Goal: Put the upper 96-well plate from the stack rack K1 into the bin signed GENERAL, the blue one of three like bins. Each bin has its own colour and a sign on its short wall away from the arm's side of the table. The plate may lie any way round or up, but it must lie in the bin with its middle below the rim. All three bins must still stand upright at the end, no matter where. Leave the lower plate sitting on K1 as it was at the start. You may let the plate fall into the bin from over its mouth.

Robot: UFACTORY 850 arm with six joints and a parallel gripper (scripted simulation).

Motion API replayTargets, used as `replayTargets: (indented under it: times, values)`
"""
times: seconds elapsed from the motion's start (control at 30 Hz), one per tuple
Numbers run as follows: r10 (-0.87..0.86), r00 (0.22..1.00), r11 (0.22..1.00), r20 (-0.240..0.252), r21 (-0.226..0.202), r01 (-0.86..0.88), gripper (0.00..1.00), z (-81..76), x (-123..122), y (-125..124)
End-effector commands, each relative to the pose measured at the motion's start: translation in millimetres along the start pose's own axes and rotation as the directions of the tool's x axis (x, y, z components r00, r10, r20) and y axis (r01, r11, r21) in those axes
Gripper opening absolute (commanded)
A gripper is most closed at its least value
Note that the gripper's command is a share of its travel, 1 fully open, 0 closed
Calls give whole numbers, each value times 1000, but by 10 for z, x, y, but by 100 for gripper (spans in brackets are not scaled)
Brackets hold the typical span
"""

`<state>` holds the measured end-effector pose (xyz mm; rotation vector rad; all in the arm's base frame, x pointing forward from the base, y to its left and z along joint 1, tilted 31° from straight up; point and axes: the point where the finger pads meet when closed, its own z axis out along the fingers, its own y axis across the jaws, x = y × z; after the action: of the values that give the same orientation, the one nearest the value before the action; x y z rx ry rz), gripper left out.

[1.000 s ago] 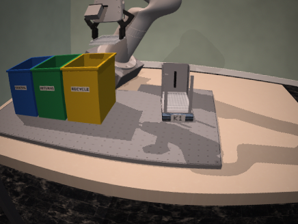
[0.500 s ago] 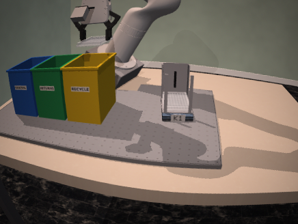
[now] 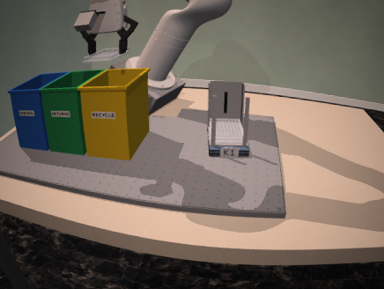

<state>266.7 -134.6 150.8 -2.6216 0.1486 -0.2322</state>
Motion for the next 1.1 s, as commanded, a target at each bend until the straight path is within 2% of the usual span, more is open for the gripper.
replayTargets:
  times: [0.0,1.07]
  values:
    - [0,1000,1000,-1,0,0,0,3,26,157]
    - [0,1000,1000,-1,-1,0,0,33,136,1084]
